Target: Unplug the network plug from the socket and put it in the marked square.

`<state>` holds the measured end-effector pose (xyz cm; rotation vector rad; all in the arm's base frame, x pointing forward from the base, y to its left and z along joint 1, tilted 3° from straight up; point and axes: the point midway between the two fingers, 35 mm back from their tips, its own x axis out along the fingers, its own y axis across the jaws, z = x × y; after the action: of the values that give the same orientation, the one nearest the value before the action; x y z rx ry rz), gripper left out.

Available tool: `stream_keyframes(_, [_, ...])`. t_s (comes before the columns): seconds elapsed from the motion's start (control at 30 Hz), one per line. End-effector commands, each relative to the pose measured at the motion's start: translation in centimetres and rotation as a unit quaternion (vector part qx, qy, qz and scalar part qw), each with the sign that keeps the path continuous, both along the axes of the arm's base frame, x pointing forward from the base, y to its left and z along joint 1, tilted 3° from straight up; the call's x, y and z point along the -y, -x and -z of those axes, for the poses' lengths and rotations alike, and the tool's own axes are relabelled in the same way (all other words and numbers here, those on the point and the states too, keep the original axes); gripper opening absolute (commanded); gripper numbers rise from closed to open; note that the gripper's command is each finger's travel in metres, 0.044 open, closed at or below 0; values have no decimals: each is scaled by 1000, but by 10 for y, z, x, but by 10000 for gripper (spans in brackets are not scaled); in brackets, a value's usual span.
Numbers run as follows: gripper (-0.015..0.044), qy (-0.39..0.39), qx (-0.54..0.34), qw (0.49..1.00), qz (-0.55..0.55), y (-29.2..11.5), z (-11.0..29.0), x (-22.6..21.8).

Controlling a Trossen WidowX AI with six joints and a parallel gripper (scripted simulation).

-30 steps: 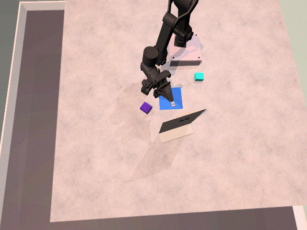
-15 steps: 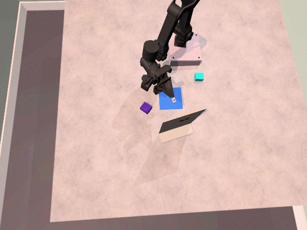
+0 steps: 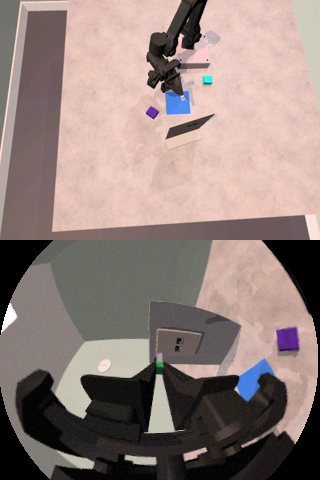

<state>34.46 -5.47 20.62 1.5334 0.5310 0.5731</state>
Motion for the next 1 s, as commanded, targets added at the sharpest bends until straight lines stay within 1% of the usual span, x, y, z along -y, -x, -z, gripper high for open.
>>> stream_keyframes(0.0, [0, -16, -20, 1000, 15, -4, 2, -2])
stream_keyframes(0.27, [0, -47, -84, 993, 72, -18, 17, -9])
stream_keyframes(0.5, [0, -56, -147, 980, 120, -25, 37, -16])
stream_keyframes(0.73, [0, -49, -214, 961, 167, -24, 62, -24])
stream_keyframes(0.97, [0, -23, -281, 936, 210, -16, 88, -31])
